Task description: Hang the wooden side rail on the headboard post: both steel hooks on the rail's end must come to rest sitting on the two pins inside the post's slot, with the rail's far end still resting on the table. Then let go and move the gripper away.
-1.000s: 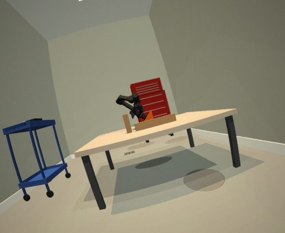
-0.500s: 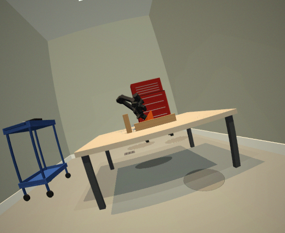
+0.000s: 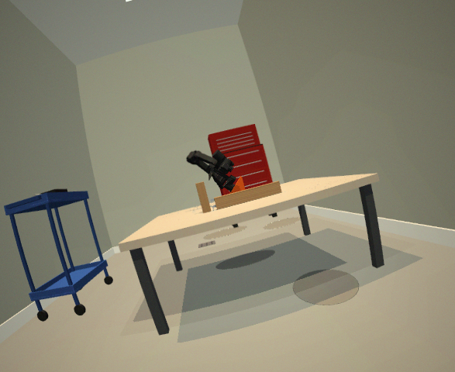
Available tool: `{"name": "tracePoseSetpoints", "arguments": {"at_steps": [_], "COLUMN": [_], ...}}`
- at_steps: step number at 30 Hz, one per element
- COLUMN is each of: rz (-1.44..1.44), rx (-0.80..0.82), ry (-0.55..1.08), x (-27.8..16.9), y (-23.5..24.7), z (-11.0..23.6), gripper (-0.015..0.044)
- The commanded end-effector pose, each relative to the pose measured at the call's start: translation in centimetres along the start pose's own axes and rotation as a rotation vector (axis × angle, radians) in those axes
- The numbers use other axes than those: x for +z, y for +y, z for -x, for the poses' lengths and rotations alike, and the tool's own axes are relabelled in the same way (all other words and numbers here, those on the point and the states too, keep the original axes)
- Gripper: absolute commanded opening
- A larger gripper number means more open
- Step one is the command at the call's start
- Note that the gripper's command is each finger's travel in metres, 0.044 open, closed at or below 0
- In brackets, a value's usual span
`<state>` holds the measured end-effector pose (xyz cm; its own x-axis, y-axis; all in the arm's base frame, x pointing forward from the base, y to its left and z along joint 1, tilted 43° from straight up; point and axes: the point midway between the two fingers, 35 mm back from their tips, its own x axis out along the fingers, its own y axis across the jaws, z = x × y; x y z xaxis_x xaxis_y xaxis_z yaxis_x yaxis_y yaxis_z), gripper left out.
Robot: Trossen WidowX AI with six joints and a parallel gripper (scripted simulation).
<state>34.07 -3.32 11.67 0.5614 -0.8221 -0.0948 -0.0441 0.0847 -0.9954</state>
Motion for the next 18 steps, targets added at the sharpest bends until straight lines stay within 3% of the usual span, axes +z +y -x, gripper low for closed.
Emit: {"name": "tracePoseSetpoints", "arguments": {"at_steps": [1, 18], "rz": [-1.022, -1.029], "rx": [-0.129, -0.13], "ry": [-0.001, -0.002], "x": [-3.01, -3.03], "y": [-0.42, -0.44], "z": [1.11, 1.11], "gripper": [0.044, 0.044]}}
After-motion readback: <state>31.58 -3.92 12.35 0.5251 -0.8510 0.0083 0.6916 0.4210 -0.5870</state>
